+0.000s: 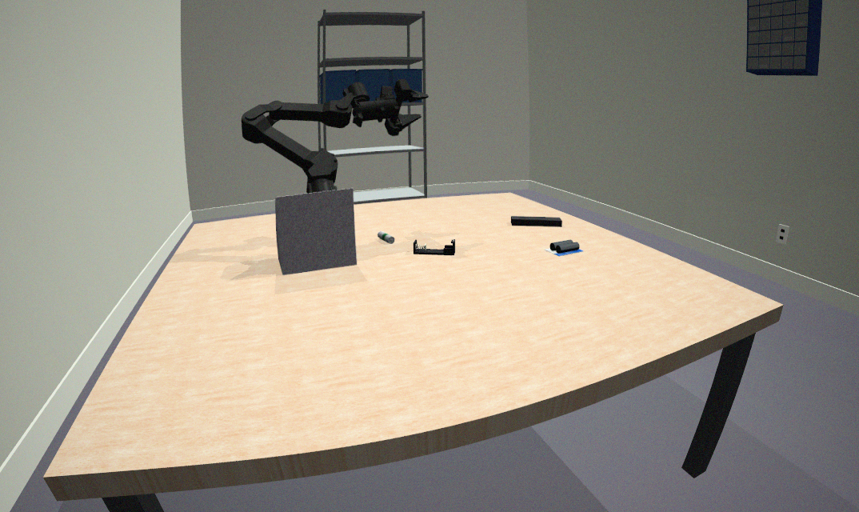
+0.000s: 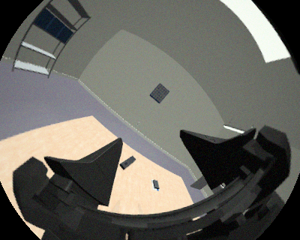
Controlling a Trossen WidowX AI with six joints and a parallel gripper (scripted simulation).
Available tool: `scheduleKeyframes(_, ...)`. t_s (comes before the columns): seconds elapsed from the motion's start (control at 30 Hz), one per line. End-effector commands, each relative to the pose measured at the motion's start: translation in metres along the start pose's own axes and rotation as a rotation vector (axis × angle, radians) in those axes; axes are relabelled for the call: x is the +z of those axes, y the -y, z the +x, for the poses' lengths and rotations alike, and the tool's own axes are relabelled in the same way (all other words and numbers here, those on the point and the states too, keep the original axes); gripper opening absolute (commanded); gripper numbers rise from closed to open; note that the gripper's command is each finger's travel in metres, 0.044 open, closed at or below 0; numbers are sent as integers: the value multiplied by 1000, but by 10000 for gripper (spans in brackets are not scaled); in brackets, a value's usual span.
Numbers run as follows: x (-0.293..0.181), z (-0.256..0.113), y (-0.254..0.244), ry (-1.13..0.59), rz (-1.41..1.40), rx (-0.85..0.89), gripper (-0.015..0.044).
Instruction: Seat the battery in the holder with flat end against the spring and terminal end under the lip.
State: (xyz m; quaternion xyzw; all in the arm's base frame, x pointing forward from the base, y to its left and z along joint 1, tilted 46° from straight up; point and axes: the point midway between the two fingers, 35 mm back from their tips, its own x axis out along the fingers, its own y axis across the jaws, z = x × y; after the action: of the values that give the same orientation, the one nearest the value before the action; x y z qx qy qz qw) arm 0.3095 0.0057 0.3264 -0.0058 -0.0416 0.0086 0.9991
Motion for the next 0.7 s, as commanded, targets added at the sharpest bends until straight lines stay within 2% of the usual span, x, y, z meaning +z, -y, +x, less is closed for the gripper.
scheduleKeyframes(0.0, -4, 1, -1, -15, -16, 8, 374)
scheduleKeyframes(0.13, -83, 8, -29, -288, -305, 229, 269)
scheduleKeyframes(0.2, -111, 4, -39, -372, -397, 332, 226)
scheduleKeyframes(0.43, -189, -29, -70, -565, -621, 720, 226)
scheduleKeyframes(0.67, -239, -81, -97, -625, -713, 1133, 226)
